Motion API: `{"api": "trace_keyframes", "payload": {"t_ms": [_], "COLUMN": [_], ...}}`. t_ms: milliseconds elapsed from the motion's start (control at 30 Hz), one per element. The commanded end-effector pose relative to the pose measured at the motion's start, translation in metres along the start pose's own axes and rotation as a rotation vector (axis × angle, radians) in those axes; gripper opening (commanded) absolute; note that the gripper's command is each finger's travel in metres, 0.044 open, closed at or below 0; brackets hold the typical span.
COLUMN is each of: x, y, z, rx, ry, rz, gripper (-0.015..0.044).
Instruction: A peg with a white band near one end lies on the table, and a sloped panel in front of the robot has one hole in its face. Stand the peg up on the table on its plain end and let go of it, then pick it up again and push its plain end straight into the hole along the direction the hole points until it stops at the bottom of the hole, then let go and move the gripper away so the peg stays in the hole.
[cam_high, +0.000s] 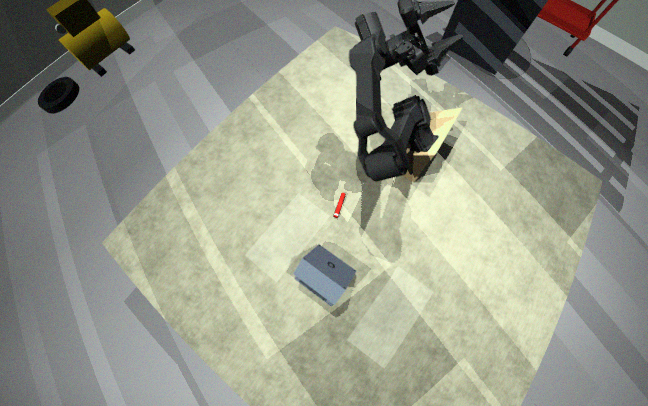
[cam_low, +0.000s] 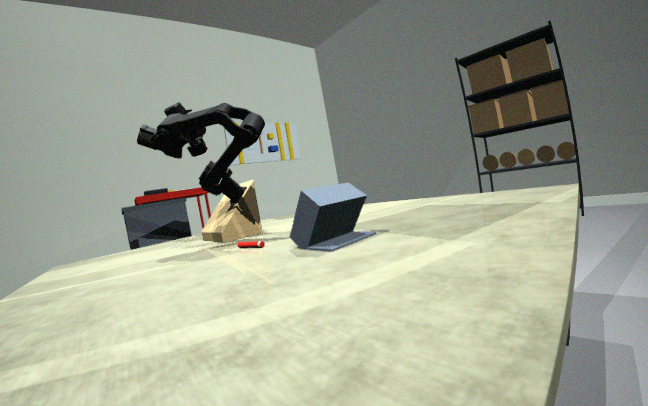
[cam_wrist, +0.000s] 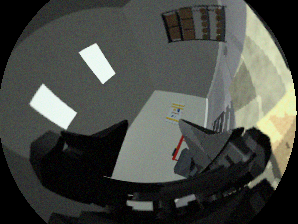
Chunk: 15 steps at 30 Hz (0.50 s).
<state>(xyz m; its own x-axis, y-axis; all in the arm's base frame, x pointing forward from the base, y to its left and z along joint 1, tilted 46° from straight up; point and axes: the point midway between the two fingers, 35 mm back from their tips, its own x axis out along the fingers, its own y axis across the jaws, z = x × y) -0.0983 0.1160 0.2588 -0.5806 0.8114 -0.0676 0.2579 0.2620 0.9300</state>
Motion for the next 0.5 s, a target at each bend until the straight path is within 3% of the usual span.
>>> {"api": "trace_keyframes", "payload": {"t_ms": [0, 467], "x": [0.0, -0.004], "y": [0.0, -0.016], "z": [0.0, -0.034], "rx": [-0.002, -0.215], "ry": [0.001, 0.156], "rz": [-0.001, -0.082], "gripper": [0.0426, 0.044]}}
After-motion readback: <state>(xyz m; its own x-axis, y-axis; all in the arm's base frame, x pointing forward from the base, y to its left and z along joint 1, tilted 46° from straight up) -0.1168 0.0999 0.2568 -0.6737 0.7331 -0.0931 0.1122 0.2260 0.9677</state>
